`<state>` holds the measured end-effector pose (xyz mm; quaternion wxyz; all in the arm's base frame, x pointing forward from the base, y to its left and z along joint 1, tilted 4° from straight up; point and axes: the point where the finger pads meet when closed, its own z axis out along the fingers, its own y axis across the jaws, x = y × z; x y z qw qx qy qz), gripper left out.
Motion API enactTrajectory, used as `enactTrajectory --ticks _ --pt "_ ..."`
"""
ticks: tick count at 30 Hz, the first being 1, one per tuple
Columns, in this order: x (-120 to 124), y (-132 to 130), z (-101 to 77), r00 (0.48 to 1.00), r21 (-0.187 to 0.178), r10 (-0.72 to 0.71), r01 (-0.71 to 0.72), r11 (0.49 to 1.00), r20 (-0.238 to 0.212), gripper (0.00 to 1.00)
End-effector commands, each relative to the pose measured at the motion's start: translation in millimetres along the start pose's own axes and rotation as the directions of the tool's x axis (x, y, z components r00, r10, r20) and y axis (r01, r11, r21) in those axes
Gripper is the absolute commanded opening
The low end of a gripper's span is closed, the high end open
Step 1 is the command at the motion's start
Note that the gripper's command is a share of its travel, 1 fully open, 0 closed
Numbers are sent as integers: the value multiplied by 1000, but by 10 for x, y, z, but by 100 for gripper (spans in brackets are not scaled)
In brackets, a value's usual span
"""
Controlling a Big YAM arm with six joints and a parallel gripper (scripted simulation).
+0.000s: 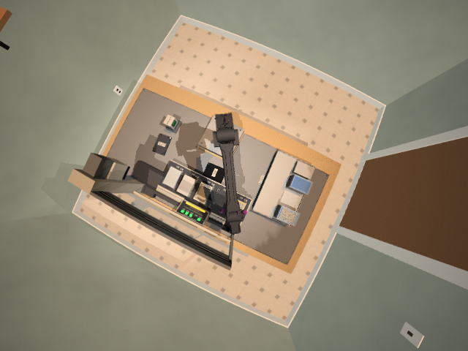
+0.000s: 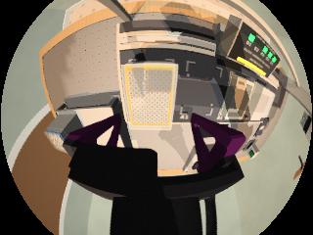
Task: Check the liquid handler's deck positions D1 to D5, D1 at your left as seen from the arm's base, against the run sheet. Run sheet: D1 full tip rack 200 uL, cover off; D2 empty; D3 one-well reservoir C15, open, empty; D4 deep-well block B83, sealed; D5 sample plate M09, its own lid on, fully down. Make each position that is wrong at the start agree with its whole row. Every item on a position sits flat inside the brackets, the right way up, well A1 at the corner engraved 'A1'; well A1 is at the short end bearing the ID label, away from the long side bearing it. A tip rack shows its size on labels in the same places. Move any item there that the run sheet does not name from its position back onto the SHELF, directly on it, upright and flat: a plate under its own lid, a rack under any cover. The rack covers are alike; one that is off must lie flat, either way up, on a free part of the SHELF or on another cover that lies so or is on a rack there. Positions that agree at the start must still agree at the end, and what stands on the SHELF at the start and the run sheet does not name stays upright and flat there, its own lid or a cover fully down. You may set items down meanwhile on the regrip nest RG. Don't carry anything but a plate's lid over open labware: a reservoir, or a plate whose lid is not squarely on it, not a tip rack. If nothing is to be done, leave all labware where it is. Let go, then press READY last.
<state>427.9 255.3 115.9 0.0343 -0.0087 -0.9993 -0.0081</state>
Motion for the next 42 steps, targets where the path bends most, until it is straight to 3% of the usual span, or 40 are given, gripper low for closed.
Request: enactTrajectory --ticks 1,2,35,37,39,42 --pt "-118 279 -182 999 -20 13 -13 1000 33 100" --pt "-89 186 -175 999 -22 14 -13 1000 36 100" --pt "-89 186 -175 999 -22 14 -13 1000 36 100" --pt "-176 186 -256 999 -21 34 -34 999 34 100" --pt "-165 172 -473 998 -38 36 -34 999 59 100" --pt "-166 170 -491 998 -36 36 -34 999 56 100"
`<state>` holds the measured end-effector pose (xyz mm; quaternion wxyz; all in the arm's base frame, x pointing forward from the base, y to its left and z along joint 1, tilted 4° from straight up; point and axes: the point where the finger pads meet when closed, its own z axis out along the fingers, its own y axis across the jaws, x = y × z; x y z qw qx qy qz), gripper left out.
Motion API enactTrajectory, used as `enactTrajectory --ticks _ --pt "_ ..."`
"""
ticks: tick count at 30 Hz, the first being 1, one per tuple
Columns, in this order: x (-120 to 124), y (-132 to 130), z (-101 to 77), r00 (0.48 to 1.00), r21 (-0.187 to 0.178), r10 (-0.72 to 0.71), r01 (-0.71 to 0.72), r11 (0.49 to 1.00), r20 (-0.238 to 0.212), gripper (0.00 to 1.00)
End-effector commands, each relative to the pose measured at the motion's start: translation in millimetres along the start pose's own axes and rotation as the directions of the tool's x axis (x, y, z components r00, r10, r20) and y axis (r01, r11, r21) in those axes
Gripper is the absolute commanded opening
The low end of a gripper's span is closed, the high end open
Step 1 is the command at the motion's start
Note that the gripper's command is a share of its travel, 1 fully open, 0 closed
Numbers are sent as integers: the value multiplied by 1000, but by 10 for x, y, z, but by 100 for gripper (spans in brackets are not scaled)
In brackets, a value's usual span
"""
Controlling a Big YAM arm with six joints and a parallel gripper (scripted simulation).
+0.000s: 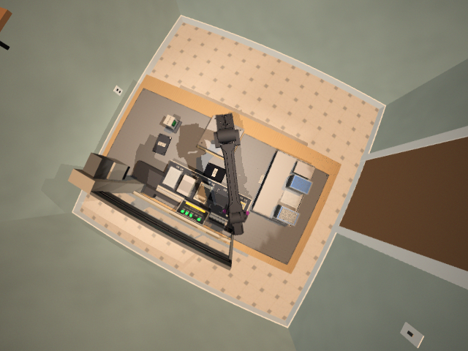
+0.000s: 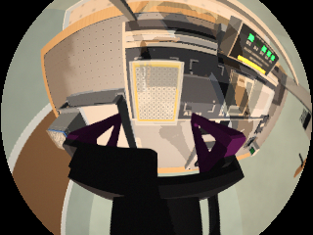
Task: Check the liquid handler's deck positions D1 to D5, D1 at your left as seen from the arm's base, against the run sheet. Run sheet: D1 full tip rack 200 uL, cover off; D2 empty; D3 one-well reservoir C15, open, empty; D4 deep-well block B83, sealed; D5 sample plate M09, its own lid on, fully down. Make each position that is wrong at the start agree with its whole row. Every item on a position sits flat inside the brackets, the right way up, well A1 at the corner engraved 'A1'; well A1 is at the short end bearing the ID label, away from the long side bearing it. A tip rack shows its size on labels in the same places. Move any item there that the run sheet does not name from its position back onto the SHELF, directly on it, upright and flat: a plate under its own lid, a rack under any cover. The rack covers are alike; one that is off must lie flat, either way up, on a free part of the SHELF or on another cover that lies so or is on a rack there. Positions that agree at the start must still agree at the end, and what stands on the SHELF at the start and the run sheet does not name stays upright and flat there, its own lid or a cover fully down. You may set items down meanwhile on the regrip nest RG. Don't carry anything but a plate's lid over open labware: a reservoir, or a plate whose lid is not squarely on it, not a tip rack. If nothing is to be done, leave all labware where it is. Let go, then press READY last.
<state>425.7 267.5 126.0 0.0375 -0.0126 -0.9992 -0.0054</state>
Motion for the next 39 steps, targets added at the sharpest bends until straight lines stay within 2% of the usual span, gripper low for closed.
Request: enactTrajectory --ticks 1,3,7,11,17,20,24,29,33,36,39 --pt "-190 45 -445 997 -43 29 -26 999 65 100" --pt "-182 42 -540 997 -46 28 -25 999 70 100" --pt "-184 39 -611 998 -39 23 -21 999 59 100" --pt "-169 31 -787 998 -43 18 -16 999 67 100" --pt "-174 30 -856 998 -35 14 -12 999 56 100" --pt "-148 19 -1041 997 -44 10 -7 999 71 100" --pt "-156 19 -1109 998 -37 7 -5 999 60 100" --pt "-141 10 -1290 998 -38 7 -4 999 62 100" --pt "-145 11 -1311 998 -35 7 -5 999 58 100" --pt "-90 -30 -1155 1000 -15 8 -8 1000 25 100" --pt "-100 -24 -1155 1000 -17 8 -7 1000 28 100"
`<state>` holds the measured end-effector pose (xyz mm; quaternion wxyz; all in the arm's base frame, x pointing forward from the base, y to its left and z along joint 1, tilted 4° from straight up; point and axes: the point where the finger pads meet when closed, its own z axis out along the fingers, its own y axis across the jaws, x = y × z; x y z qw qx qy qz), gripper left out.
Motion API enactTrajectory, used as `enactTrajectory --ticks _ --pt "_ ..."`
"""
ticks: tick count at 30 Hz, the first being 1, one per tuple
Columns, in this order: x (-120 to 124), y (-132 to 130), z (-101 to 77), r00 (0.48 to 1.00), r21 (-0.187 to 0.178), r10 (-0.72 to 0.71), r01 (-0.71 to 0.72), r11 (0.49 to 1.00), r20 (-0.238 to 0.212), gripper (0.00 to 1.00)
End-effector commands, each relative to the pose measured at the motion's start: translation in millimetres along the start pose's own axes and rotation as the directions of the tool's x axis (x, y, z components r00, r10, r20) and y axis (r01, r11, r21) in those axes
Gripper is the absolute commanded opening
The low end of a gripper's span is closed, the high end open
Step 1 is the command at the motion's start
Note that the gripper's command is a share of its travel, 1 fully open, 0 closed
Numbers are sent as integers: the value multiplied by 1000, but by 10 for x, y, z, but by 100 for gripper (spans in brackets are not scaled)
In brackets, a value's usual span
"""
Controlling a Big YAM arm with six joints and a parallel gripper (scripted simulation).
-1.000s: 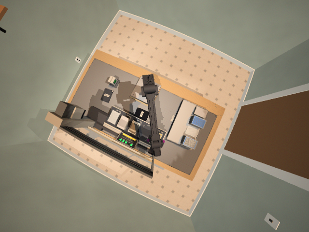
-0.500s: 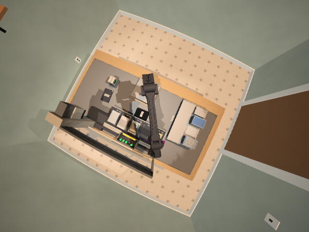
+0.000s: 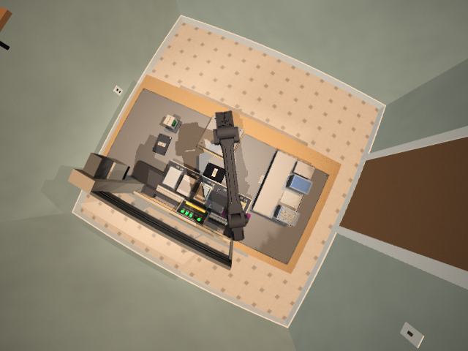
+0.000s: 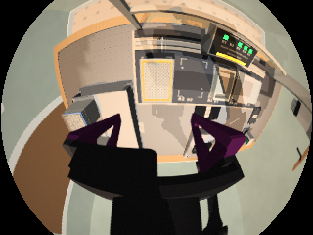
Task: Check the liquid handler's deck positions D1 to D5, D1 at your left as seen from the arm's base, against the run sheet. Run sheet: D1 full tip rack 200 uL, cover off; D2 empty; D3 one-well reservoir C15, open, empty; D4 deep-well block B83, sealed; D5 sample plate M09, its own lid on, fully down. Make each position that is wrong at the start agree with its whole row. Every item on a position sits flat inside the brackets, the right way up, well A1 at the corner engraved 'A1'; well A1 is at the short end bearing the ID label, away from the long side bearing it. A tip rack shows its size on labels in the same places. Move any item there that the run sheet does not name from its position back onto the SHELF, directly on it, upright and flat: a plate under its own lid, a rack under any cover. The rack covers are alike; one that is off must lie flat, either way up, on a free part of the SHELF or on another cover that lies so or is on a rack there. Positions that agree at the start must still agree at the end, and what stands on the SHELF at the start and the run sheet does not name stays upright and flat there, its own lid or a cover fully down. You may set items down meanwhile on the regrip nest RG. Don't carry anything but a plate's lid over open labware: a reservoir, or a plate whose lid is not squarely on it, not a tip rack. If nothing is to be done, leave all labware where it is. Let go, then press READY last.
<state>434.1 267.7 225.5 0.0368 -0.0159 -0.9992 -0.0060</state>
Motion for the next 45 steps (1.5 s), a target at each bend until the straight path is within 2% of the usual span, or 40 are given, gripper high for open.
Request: enactTrajectory --ticks 1,32,34,43,45 --pt "-93 -37 -156 1000 -16 1 -1 1000 28 100" --pt "-93 -37 -156 1000 -16 2 -1 1000 28 100" --pt "10 -147 -180 999 -26 10 -9 1000 45 100" --pt "261 -517 -157 999 -23 9 -8 1000 44 100" --pt "261 -517 -157 999 -23 9 -8 1000 44 100"
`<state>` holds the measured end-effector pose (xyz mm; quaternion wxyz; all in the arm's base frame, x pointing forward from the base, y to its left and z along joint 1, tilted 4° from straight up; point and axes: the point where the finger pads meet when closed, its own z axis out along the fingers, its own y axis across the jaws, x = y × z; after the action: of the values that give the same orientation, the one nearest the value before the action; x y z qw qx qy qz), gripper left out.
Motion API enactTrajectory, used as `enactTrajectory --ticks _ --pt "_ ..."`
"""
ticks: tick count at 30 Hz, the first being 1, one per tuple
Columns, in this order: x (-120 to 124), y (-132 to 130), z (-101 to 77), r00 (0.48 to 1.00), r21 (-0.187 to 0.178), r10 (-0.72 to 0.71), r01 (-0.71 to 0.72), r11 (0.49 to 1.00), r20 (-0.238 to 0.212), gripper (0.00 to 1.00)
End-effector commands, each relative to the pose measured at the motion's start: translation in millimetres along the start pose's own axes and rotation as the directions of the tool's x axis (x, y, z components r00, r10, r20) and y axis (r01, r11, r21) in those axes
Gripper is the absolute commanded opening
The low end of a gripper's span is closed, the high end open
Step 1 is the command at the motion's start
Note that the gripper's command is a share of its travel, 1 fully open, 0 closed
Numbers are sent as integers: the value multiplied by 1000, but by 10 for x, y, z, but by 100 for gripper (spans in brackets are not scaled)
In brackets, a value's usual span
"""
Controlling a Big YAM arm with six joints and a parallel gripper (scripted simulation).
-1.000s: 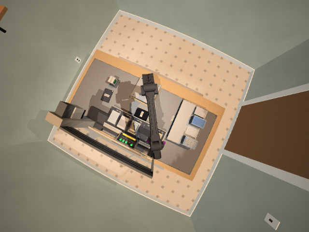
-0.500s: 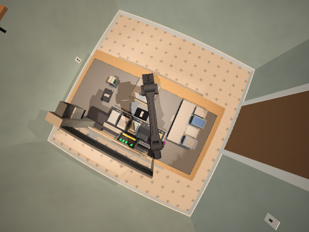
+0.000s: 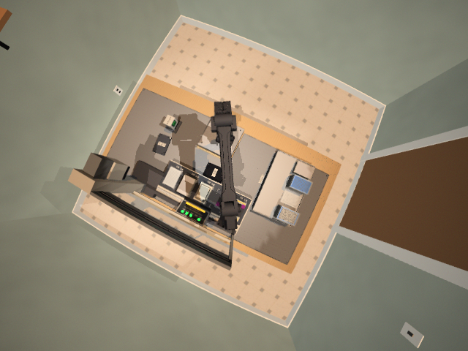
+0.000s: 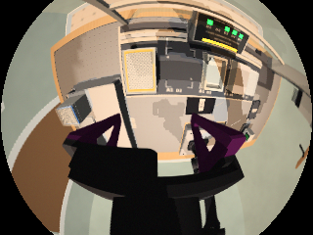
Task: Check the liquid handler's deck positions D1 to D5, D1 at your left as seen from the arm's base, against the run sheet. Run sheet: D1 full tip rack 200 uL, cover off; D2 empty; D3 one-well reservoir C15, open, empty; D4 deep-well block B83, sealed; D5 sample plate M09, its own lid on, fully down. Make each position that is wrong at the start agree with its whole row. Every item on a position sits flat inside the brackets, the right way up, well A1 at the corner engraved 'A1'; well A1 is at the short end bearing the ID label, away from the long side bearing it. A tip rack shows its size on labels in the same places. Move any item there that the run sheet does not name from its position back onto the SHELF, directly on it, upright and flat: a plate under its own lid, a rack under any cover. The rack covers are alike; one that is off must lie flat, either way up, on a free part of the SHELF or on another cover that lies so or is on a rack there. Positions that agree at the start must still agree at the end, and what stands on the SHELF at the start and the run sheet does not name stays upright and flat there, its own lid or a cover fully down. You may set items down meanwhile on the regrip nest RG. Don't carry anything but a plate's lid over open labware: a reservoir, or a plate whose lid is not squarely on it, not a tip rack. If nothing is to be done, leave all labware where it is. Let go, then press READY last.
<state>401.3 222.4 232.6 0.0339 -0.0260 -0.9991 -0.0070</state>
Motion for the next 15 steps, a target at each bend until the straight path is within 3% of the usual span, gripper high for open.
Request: enactTrajectory --ticks 1,15 --pt "-38 -91 -79 999 -18 -11 12 1000 33 100" --pt "363 -685 -74 1000 -11 -11 11 1000 29 100"
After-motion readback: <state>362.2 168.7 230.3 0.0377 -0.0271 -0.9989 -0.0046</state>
